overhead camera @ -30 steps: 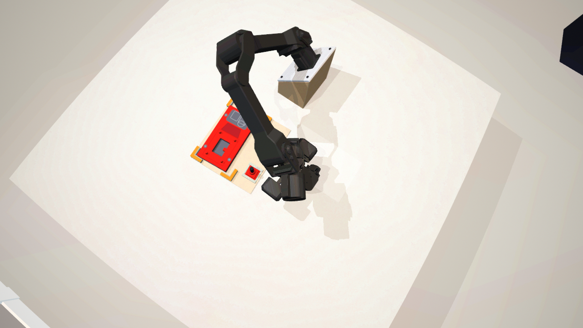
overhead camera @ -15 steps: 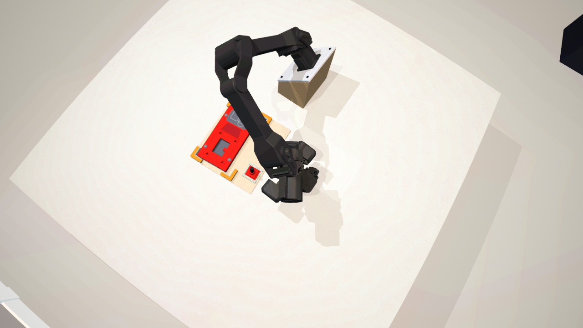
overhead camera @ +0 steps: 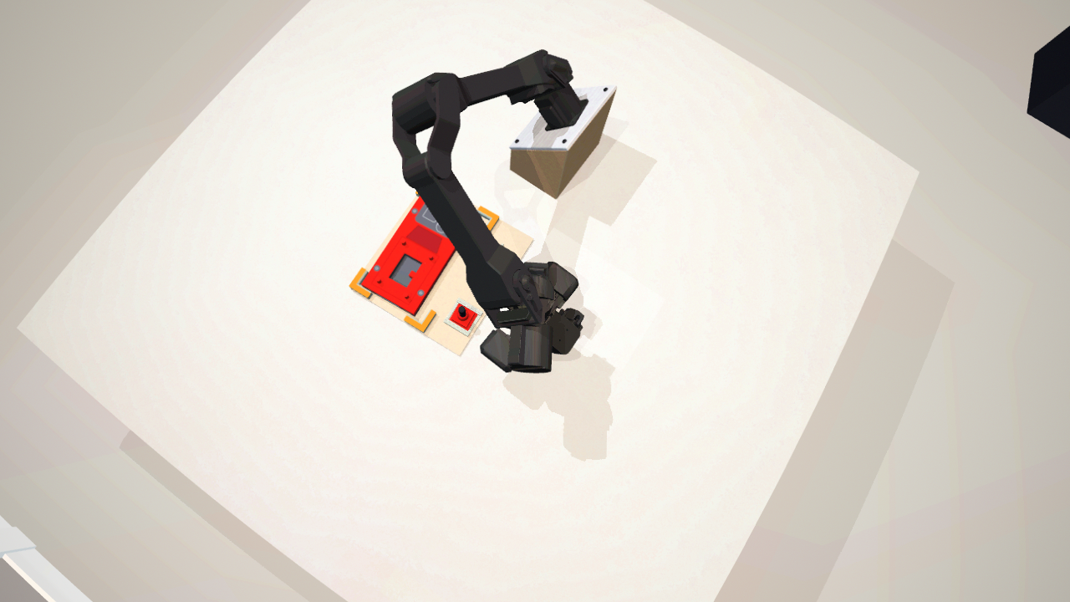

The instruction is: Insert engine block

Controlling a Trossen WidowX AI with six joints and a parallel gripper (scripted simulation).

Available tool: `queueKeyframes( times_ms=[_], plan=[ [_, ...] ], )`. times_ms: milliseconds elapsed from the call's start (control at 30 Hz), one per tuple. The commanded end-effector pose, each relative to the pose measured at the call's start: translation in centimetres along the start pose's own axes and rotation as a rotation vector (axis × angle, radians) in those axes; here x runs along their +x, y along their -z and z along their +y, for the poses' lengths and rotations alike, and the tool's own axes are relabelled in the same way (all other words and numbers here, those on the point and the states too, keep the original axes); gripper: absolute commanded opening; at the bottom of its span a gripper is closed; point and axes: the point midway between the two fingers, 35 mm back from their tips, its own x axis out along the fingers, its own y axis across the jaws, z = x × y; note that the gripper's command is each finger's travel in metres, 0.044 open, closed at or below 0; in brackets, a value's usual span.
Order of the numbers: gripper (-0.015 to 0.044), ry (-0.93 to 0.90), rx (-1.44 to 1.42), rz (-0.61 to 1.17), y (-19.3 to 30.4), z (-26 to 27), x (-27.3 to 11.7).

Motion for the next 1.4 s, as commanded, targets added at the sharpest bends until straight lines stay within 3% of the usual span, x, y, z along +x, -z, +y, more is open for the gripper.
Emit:
queueKeyframes(
  times_ms=[0,67,267,500,1367],
  plan=[
    [0.0256,0.002,-0.003,0.004,0.1,0.0,0.1],
    [0.0204,0.002,-0.003,0.004,0.1,0.0,0.1],
    [0.0164,0.002,-0.003,0.004,0.1,0.0,0.1],
    [0.0,0.003,-0.003,0.001,-0.1,-0.2,-1.2],
    [0.0,0.002,-0.004,-0.005,-0.4,-0.4,-9.3]
  ],
)
